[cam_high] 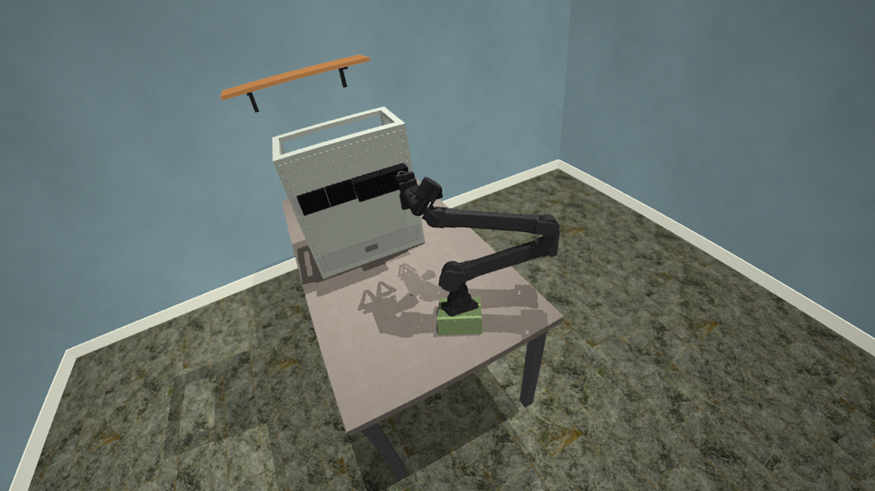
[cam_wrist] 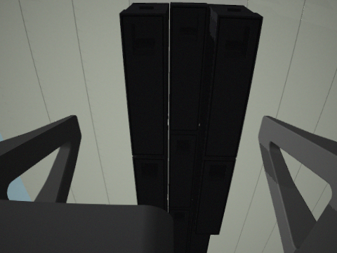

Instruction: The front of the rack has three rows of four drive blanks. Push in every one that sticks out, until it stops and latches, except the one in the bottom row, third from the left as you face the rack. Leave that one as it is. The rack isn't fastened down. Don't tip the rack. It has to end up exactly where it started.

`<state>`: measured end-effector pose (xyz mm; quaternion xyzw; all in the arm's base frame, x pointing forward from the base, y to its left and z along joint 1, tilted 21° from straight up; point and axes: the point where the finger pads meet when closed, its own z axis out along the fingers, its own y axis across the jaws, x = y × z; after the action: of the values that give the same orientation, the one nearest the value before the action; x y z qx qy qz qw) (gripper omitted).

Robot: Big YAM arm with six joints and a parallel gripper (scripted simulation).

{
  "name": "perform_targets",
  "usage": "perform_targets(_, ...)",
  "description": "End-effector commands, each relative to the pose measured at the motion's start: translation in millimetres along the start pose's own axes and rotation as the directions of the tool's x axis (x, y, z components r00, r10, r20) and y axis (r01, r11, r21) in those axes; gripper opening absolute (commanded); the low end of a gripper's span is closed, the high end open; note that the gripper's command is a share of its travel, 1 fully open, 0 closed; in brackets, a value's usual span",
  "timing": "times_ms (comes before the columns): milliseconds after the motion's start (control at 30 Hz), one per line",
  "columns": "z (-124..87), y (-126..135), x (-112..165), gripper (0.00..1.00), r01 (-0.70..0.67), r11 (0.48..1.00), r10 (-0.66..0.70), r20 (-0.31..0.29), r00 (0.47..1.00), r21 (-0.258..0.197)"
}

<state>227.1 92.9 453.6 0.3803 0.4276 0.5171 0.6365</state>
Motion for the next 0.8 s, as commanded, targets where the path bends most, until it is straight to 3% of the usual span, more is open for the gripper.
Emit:
perform_targets(0, 9.8, 21.4, -12.5, 1.0, -0.056, 0.998, 0.056, -0.002, 0.998, -0.003)
perform_targets(767, 11.4, 16.2, -10.9, 1.0, -0.038, 0.999, 0.038, -0.01, 0.999, 0.008)
